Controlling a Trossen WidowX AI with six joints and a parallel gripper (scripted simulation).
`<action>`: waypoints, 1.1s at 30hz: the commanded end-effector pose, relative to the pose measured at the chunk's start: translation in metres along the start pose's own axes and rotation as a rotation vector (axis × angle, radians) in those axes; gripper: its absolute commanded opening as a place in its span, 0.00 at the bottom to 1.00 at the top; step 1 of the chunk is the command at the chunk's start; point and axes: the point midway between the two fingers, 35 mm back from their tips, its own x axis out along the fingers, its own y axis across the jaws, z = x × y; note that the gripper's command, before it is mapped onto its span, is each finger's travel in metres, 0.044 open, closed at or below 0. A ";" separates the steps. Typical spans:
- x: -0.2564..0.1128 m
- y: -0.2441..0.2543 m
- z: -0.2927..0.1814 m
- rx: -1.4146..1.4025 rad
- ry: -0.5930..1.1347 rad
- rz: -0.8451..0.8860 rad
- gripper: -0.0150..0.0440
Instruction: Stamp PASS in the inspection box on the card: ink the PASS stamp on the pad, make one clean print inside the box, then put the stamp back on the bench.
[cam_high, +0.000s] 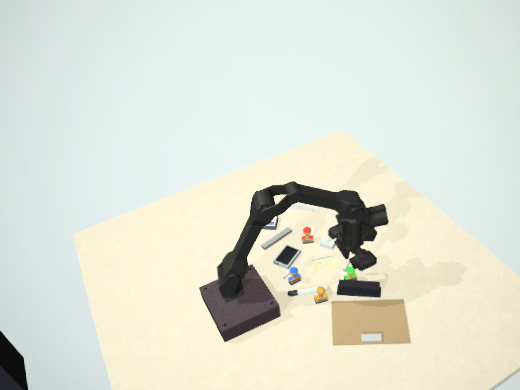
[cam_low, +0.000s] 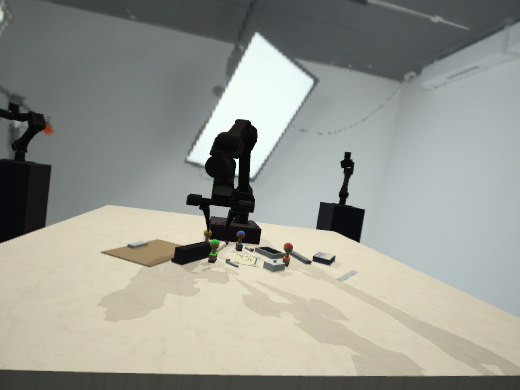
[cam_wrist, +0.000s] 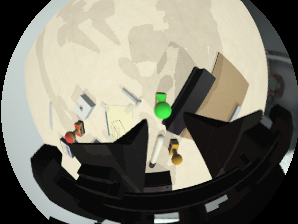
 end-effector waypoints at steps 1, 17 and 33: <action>0.007 0.000 0.000 -0.006 0.004 -0.002 0.62; 0.033 -0.001 0.000 -0.006 0.004 -0.002 0.62; 0.059 -0.001 -0.001 -0.006 0.004 -0.002 0.62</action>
